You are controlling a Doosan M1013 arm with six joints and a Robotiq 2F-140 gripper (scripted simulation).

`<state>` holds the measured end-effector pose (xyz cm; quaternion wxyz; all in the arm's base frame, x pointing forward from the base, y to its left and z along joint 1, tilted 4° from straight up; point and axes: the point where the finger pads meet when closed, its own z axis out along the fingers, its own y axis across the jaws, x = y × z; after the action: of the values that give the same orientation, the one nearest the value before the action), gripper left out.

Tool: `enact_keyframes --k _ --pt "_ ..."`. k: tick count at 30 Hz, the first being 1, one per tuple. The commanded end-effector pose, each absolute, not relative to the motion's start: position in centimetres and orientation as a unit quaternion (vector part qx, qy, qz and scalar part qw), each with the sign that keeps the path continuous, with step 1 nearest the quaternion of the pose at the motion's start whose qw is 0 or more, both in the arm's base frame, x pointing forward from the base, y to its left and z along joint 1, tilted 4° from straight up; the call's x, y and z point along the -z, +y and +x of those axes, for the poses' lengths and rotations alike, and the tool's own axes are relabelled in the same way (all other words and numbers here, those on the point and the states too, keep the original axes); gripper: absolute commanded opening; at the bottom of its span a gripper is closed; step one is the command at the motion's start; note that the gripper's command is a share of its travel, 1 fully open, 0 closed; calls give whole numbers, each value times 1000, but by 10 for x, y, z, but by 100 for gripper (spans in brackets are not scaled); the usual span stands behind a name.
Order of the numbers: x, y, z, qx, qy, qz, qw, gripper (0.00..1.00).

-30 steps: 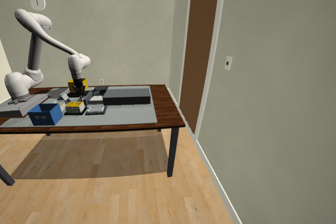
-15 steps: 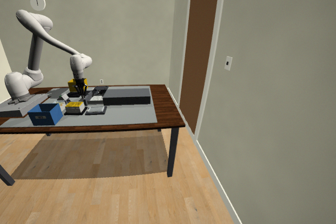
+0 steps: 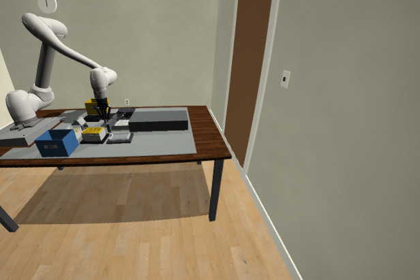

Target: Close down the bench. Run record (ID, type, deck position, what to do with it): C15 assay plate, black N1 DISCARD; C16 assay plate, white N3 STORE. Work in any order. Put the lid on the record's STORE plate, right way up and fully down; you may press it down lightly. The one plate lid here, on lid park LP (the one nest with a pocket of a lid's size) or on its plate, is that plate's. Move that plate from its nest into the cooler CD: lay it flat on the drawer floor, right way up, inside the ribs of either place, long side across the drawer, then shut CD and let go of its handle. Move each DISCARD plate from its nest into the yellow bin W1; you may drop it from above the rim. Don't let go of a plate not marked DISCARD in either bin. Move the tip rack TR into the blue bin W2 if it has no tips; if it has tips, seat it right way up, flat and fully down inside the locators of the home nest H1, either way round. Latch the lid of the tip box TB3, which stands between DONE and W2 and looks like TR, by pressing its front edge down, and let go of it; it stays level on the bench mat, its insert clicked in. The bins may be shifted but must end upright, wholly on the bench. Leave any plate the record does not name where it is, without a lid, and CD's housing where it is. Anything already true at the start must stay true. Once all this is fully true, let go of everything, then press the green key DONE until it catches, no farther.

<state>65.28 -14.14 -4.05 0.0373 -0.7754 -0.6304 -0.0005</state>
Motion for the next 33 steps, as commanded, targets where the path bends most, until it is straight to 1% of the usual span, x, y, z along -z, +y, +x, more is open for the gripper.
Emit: enact_keyframes --k 1,33 --pt "40 -142 656 1 -630 -775 37 0" --pt "43 -149 691 1 -630 -775 37 0"
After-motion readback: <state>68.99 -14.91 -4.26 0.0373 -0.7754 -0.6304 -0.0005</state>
